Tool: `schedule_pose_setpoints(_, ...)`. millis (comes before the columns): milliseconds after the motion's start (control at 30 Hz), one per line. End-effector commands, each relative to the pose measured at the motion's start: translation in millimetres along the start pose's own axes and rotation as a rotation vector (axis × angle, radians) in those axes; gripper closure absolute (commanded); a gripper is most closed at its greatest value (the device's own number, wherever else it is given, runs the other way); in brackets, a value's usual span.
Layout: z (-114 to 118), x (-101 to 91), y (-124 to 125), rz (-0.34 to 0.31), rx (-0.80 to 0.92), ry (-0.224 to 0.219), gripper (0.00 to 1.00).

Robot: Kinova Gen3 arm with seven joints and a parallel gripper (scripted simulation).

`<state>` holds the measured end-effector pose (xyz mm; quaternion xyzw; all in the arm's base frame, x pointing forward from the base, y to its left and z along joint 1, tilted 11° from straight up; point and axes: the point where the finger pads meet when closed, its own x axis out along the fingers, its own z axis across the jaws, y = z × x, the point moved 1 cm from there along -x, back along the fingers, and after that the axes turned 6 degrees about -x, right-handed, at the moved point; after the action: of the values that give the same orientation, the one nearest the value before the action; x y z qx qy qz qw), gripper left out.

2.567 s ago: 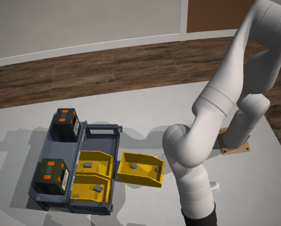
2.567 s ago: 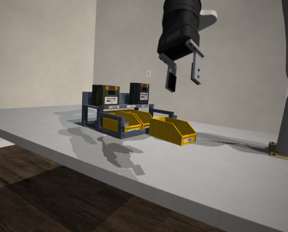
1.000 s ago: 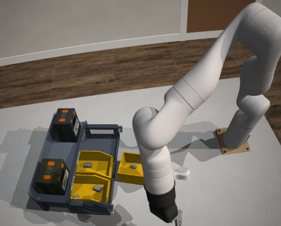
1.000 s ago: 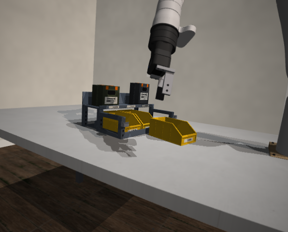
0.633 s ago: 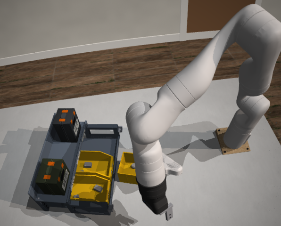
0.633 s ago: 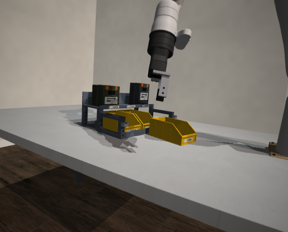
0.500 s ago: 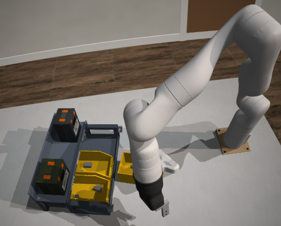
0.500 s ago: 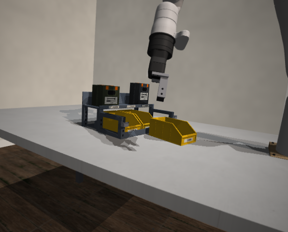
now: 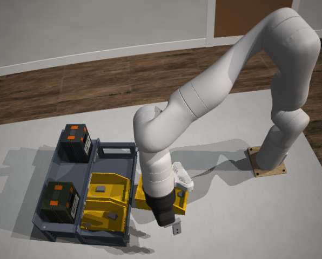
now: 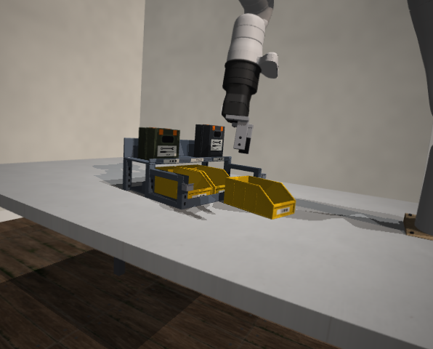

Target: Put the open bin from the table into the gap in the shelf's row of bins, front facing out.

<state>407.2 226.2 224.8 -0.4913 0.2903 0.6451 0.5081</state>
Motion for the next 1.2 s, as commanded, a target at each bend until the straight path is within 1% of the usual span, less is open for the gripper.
schedule_pose_setpoints(0, -11, -0.6, -1, 0.001, 0.037, 0.013, 0.00)
schedule_pose_setpoints(300, -42, -3.8, 0, 0.006, 0.169, 0.059, 0.00)
schedule_pose_setpoints(367, -42, -3.8, 0, 0.006, 0.169, 0.059, 0.00)
schedule_pose_setpoints(867, -85, -9.5, 3, 0.009, 0.351, 0.124, 0.00)
schedule_pose_setpoints(933, -85, -9.5, 3, 0.009, 0.351, 0.124, 0.00)
schedule_pose_setpoints(1167, -100, -12.0, 5, 0.008, 0.415, 0.147, 0.00)
